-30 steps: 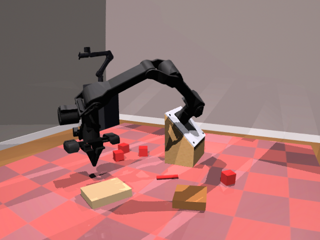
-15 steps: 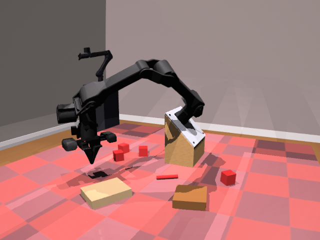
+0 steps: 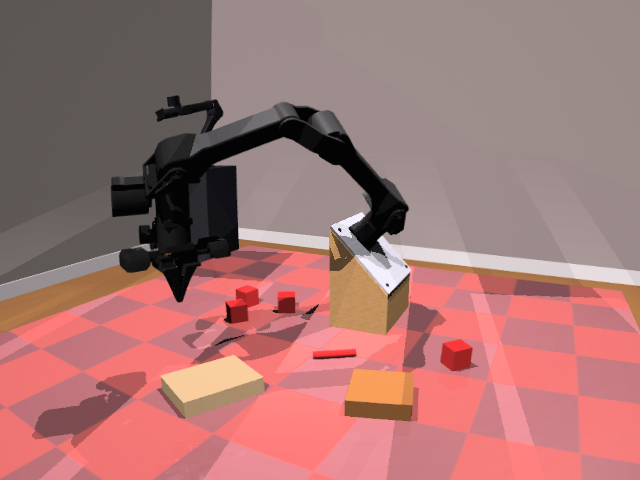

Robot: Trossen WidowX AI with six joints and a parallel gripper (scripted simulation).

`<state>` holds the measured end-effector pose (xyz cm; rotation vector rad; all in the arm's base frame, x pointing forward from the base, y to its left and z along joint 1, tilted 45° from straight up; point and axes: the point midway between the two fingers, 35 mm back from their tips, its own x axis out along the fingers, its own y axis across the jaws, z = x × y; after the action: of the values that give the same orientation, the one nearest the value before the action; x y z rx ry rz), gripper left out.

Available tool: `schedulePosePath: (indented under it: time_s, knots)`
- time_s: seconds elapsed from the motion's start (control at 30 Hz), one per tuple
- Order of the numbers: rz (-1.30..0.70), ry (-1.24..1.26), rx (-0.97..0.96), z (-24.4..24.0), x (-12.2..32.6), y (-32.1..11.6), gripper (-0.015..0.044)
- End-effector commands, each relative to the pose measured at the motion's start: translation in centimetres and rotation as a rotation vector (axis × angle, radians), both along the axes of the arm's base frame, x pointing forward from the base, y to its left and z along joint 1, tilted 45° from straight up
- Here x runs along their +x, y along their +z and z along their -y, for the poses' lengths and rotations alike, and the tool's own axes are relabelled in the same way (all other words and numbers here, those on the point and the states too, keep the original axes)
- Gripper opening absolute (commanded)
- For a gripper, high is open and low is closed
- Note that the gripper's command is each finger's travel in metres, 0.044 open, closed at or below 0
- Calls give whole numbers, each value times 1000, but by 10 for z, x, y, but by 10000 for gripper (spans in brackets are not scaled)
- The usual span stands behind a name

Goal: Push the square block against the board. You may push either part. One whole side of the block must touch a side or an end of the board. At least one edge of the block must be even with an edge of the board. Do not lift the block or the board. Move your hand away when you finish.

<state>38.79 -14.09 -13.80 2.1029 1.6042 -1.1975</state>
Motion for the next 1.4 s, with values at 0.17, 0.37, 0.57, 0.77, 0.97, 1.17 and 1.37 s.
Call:
schedulePosePath:
  time_s: [0.17, 0.37, 0.57, 0.77, 0.97, 1.17, 1.37]
  knots:
    - [2, 13, -3, 0, 1, 3, 0]
    - [2, 13, -3, 0, 1, 3, 0]
    - [2, 13, -3, 0, 1, 3, 0]
    - [2, 13, -3, 0, 1, 3, 0]
    - [4, 11, -1, -2, 1, 2, 0]
    - [129, 143, -18, -21, 4, 13, 0]
    - [270, 292, -35, -43, 4, 25, 0]
